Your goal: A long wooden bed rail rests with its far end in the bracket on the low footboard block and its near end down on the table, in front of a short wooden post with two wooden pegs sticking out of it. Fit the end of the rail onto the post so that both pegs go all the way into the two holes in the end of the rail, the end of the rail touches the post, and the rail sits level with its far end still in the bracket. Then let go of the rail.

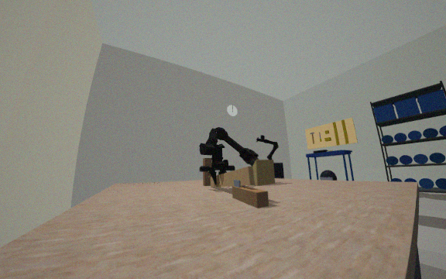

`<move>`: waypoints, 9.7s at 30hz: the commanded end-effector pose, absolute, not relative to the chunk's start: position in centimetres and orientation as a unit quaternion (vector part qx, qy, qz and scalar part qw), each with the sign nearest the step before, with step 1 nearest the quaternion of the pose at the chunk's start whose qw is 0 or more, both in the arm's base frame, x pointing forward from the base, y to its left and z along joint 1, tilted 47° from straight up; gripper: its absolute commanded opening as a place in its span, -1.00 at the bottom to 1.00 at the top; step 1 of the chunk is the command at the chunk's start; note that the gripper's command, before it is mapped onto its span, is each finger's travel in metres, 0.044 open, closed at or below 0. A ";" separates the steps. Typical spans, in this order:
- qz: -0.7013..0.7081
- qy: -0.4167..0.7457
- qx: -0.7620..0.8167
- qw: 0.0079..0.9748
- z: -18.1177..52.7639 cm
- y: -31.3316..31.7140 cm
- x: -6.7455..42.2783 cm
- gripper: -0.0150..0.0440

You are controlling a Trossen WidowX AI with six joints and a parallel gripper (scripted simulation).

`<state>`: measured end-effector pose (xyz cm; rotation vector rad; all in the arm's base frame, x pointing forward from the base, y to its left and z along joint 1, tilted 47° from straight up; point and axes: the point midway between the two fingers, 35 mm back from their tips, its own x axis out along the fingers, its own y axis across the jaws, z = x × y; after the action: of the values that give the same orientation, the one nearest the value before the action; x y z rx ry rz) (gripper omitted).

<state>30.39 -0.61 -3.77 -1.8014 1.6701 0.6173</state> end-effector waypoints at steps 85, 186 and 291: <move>0.233 0.628 -0.680 0.299 -1.5 1.8 30.3 -0.49; 0.232 0.629 -0.680 0.298 -0.1 0.3 30.1 -0.49; 0.232 0.629 -0.680 0.298 2.3 -1.9 29.9 -0.49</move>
<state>29.87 -1.92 2.12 -1.7997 1.6754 0.6138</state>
